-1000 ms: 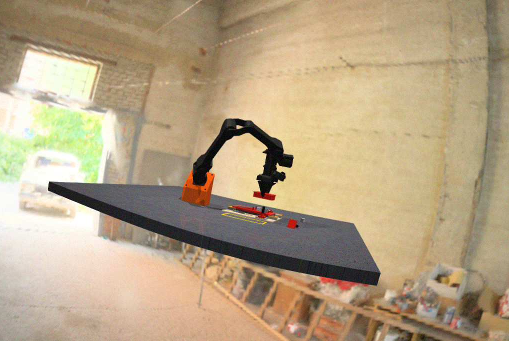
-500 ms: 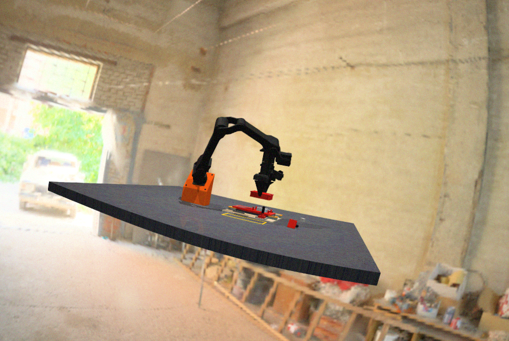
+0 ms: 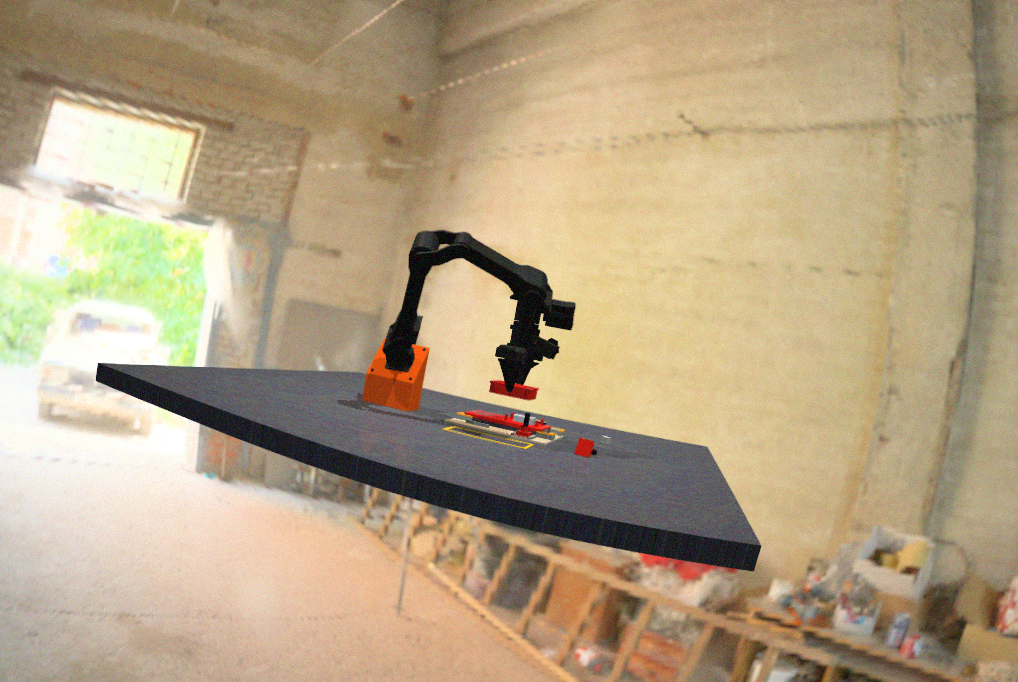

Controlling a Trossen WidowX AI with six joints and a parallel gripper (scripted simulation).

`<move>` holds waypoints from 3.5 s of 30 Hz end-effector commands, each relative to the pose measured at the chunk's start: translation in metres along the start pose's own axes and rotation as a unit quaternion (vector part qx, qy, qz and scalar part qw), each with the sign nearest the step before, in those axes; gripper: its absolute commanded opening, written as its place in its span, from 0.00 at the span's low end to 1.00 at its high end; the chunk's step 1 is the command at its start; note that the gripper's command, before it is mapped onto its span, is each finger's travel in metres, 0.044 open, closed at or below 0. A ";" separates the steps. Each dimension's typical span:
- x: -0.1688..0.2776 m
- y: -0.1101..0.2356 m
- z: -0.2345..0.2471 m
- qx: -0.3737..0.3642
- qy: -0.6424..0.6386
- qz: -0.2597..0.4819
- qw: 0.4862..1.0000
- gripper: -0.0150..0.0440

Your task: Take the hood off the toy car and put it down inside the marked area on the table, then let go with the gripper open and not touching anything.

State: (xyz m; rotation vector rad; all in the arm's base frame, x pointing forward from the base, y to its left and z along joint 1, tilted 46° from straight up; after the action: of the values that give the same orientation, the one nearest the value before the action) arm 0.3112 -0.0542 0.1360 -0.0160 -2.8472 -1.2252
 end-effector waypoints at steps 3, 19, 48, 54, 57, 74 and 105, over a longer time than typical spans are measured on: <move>0.012 0.000 -0.017 0.007 0.003 0.004 1.000 0.25; 0.031 -0.001 -0.045 0.014 0.000 0.006 1.000 0.25; 0.030 -0.018 -0.045 0.013 0.000 0.006 1.000 0.25; 0.030 -0.022 -0.045 0.013 0.000 0.006 1.000 0.25; 0.029 -0.024 -0.045 0.013 0.000 0.006 1.000 0.25; 0.029 -0.034 -0.046 0.013 0.000 0.006 1.000 0.25; 0.030 -0.052 -0.047 0.014 0.000 0.006 1.000 0.25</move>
State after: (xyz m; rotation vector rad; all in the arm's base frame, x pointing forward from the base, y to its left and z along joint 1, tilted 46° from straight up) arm 0.2832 -0.1234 0.1343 -0.0302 -2.8693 -1.1830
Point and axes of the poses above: the point midway between the two fingers, 35 mm back from their tips, its own y axis back along the fingers, its own z axis across the jaws, x = y × z, the point moved 4 cm from there along y, back along the fingers, and after that the axes turned 14 degrees about y, right-handed, at the moved point
